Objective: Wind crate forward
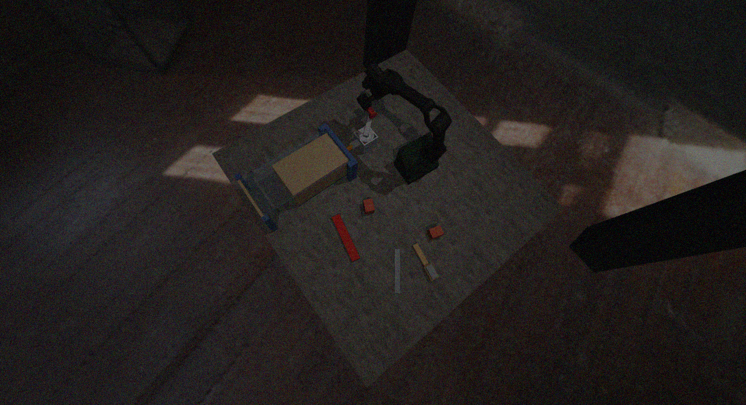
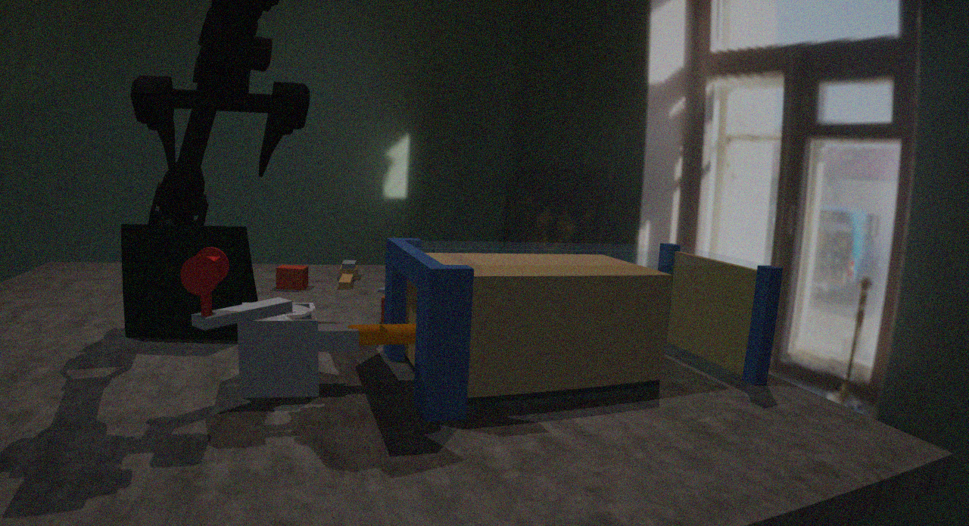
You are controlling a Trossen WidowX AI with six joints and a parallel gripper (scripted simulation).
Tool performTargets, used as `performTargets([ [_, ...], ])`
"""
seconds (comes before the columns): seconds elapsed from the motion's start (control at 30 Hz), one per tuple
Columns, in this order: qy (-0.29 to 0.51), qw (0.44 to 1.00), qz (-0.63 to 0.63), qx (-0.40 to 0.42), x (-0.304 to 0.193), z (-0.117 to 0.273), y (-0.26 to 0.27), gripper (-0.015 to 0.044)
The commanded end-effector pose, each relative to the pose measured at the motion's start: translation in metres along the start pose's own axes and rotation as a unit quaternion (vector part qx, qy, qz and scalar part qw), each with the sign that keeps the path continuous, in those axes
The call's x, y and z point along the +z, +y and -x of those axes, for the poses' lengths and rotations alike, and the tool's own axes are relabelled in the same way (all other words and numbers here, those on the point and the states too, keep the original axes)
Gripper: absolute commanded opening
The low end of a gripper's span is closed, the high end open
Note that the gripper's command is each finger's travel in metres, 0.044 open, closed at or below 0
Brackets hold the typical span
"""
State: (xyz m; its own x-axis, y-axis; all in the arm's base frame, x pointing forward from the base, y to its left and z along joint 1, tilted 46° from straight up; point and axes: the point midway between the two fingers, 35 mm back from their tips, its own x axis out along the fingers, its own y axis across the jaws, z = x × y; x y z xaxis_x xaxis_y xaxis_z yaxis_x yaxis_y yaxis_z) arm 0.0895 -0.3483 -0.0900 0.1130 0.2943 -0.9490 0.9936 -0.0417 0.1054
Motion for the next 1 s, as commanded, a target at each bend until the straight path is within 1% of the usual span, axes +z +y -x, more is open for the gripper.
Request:
performTargets([
  [0.0, 0.038, 0.999, 0.004, 0.005, -0.009, -0.002, 0.016, 0.044],
  [0.2, 0.192, 0.981, 0.005, 0.01, -0.055, 0.021, 0.081, 0.044],
  [0.27, 0.224, 0.975, 0.003, 0.007, -0.066, 0.028, 0.094, 0.044],
  [0.97, 0.228, 0.974, 0.002, 0.007, -0.067, 0.028, 0.095, 0.044],
])
